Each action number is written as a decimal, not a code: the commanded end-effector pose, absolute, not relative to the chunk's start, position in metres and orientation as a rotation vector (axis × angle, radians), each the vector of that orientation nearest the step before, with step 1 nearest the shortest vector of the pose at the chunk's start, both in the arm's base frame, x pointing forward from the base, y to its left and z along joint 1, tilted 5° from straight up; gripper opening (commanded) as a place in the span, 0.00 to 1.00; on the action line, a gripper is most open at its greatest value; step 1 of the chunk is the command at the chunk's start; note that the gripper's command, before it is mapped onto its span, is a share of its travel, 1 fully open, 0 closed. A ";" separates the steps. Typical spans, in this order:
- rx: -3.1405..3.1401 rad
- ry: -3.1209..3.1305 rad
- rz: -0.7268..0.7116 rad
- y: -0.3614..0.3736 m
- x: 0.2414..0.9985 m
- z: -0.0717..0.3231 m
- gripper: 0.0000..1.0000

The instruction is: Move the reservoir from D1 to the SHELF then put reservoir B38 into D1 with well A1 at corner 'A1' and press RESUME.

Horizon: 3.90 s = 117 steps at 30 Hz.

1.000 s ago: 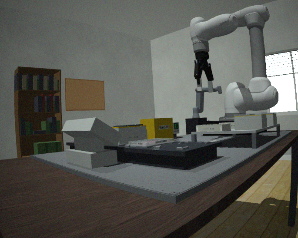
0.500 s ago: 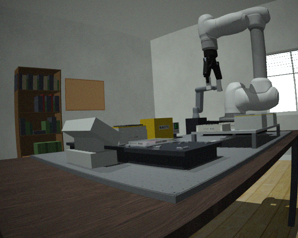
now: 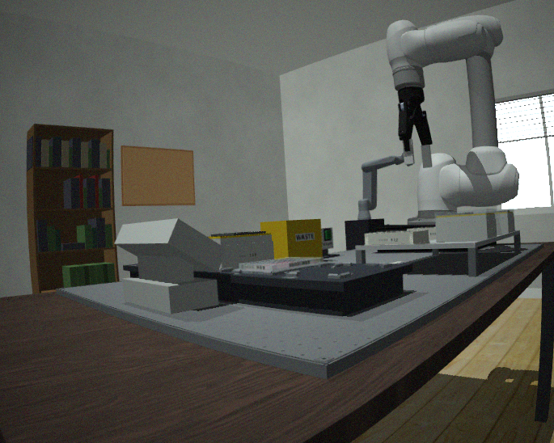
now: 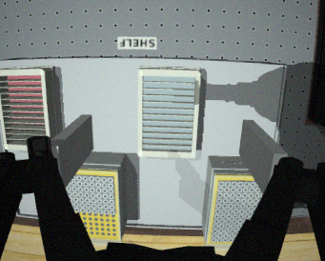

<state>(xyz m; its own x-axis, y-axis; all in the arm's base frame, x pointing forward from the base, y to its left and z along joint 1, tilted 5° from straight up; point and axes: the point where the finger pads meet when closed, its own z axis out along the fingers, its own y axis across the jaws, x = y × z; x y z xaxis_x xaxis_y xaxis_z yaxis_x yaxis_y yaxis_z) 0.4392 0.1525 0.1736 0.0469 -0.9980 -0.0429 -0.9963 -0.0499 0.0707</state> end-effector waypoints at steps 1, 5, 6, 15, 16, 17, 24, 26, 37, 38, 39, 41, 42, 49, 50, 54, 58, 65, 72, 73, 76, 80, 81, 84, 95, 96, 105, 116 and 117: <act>2.257 -2.151 -0.125 0.172 0.438 0.175 0.77; 2.257 -2.151 -0.125 0.183 0.437 0.175 0.77; 2.257 -2.151 -0.125 0.183 0.437 0.175 0.77; 2.257 -2.151 -0.125 0.183 0.437 0.175 0.77; 2.257 -2.151 -0.125 0.183 0.437 0.175 0.77; 2.257 -2.151 -0.125 0.183 0.437 0.173 0.77; 2.257 -2.151 -0.125 0.183 0.436 0.162 0.77; 2.257 -2.151 -0.125 0.183 0.436 0.162 0.77; 2.257 -2.151 -0.125 0.184 0.435 0.143 0.77; 2.257 -2.151 -0.125 0.184 0.435 0.142 0.77; 2.257 -2.151 -0.125 0.184 0.435 0.140 0.77; 2.257 -2.151 -0.125 0.184 0.435 0.137 0.77; 2.257 -2.151 -0.125 0.184 0.435 0.137 0.77; 2.257 -2.151 -0.125 0.185 0.434 0.127 0.77; 2.257 -2.151 -0.125 0.185 0.434 0.125 0.77; 2.257 -2.151 -0.125 0.185 0.433 0.119 0.77; 2.257 -2.151 -0.125 0.185 0.433 0.112 0.77; 2.257 -2.151 -0.125 0.185 0.432 0.104 0.77; 2.257 -2.151 -0.125 0.186 0.431 0.092 0.77; 2.257 -2.151 -0.125 0.186 0.431 0.090 0.77; 2.257 -2.151 -0.125 0.186 0.431 0.087 0.77; 2.257 -2.151 -0.125 0.186 0.431 0.082 0.77; 2.257 -2.151 -0.125 0.186 0.430 0.080 0.77; 2.257 -2.151 -0.125 0.187 0.430 0.075 0.77; 2.257 -2.151 -0.125 0.187 0.429 0.060 0.77; 2.257 -2.151 -0.125 0.187 0.429 0.059 0.77; 2.257 -2.151 -0.125 0.188 0.428 0.044 0.77; 2.257 -2.151 -0.125 0.188 0.427 0.029 0.77; 2.257 -2.151 -0.125 0.188 0.427 0.027 0.77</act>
<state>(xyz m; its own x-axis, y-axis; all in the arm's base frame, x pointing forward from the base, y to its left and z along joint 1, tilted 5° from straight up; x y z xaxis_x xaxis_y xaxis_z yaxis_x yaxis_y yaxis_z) 0.4269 0.1883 0.0311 0.0462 -0.9980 -0.0429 -0.9963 -0.0492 0.0707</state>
